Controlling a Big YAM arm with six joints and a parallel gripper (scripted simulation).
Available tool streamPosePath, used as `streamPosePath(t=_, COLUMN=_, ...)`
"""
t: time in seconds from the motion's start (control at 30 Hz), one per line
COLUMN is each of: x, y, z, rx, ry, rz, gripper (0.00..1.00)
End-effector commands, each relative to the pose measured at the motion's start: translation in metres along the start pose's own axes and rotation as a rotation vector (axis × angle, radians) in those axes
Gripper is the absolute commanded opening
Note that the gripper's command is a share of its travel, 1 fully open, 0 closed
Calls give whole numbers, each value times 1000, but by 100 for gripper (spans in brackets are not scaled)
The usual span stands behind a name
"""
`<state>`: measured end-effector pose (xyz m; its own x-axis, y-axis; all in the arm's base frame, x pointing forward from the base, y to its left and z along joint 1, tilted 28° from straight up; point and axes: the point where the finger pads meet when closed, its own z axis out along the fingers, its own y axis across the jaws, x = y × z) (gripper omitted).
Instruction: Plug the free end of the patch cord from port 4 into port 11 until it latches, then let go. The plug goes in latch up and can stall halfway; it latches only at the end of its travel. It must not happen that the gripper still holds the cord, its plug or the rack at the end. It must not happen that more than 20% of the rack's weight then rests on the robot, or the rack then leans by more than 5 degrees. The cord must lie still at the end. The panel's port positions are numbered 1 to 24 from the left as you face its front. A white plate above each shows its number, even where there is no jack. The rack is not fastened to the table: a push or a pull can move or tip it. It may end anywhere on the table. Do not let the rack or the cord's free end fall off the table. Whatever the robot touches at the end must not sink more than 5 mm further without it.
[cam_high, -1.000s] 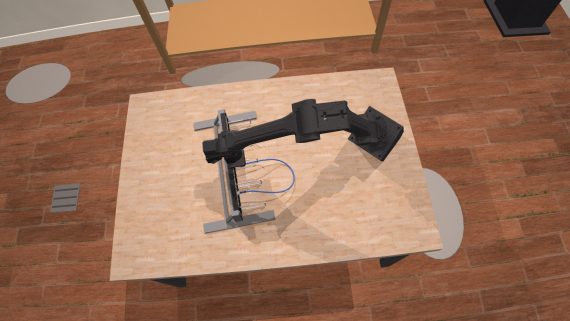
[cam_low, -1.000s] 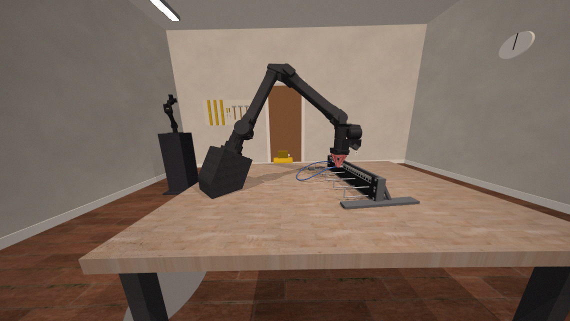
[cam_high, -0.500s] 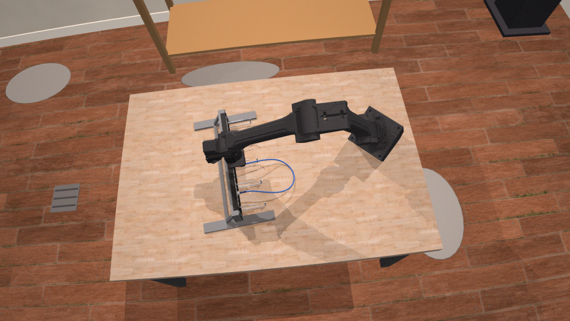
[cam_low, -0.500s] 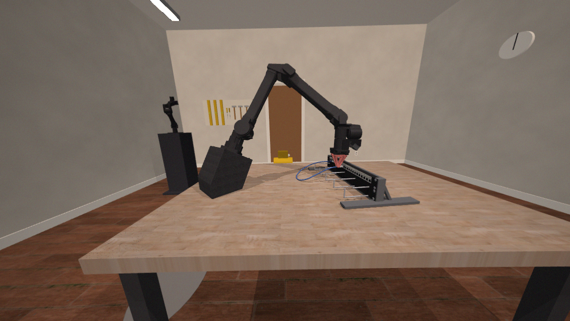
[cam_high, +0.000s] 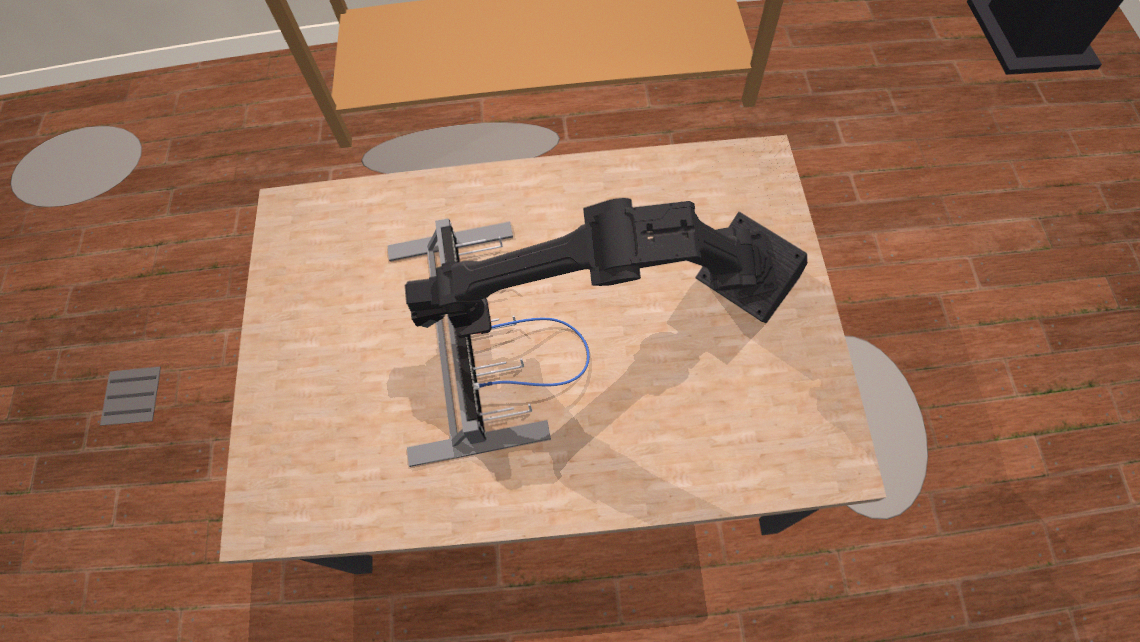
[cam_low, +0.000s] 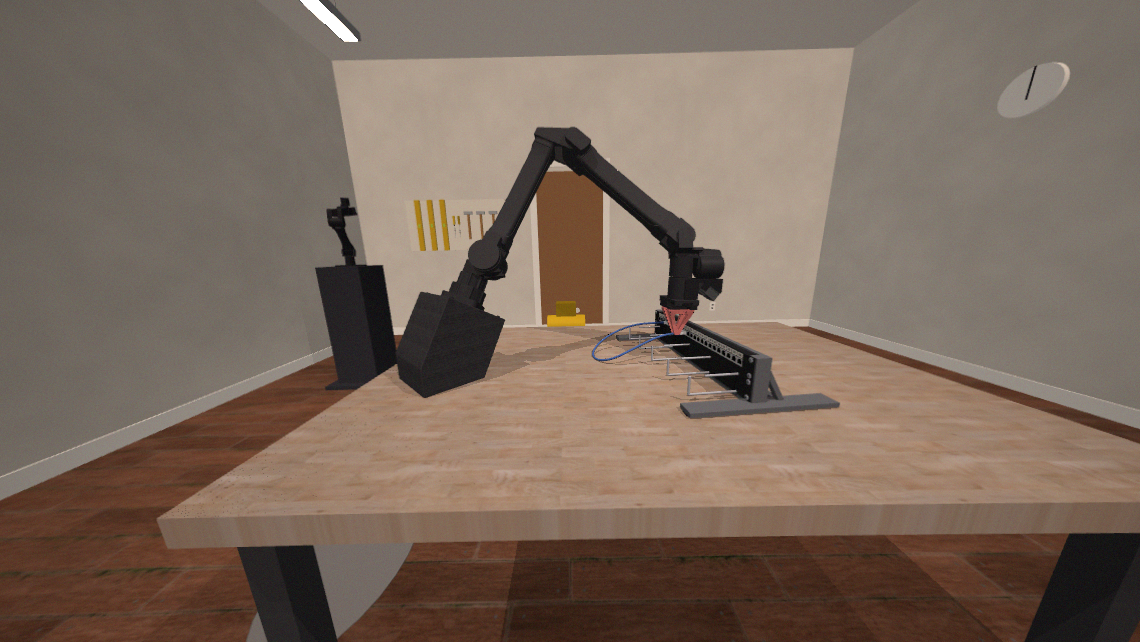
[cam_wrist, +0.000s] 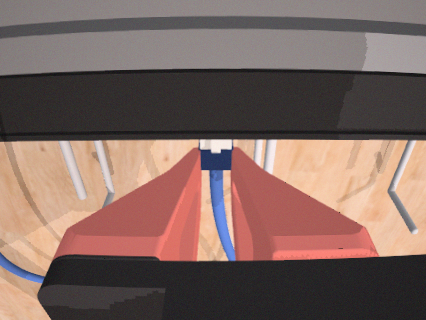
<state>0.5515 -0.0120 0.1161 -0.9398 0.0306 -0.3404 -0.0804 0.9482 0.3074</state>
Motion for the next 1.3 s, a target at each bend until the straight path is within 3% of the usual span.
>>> streamPosePath(t=0.0, x=-51, y=10, z=-15, rx=8, ry=-99, rz=-64, gripper=0)
streamPosePath(t=0.47, x=-52, y=10, z=-16, rx=10, ry=-64, rz=-63, gripper=0)
streamPosePath(t=1.27, x=-58, y=11, z=-17, rx=10, ry=-78, rz=-60, gripper=0)
